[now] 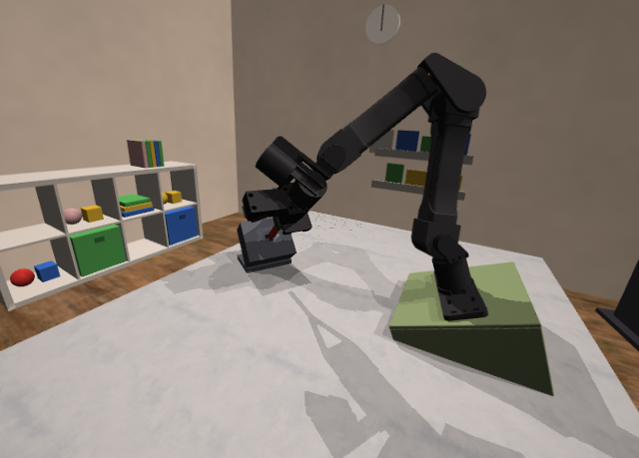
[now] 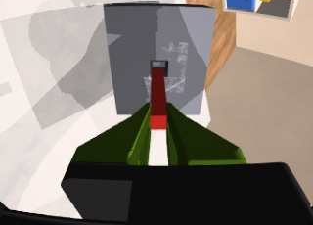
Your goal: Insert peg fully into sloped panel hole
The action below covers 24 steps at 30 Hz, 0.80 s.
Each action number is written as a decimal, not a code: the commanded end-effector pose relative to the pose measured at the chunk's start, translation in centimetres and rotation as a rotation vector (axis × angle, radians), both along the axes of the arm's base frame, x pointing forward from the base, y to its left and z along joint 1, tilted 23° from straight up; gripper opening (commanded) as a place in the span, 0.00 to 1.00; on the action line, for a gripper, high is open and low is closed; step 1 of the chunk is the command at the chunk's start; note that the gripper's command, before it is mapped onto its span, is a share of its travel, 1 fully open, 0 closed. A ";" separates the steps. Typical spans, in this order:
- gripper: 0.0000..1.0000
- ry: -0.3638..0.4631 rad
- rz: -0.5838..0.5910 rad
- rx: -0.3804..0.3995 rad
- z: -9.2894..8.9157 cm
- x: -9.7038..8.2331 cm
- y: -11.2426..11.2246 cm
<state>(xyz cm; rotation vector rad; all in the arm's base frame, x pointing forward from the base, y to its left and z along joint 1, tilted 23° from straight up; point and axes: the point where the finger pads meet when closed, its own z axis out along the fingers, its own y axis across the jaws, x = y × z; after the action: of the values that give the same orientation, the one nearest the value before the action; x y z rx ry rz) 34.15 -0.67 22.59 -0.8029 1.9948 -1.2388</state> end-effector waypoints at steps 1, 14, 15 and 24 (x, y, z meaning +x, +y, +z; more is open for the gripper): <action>0.00 -0.017 -0.003 0.006 0.0 0.0 -0.5; 0.00 -0.017 -0.003 0.006 -0.4 0.1 -0.4; 0.00 -0.017 -0.003 0.006 -0.5 0.0 -0.3; 0.00 -0.017 -0.003 0.006 -0.6 -0.1 -0.4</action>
<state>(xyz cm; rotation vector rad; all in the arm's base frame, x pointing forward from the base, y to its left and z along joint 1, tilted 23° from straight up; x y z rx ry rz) 34.35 -0.93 22.17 -0.7988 1.9869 -1.2367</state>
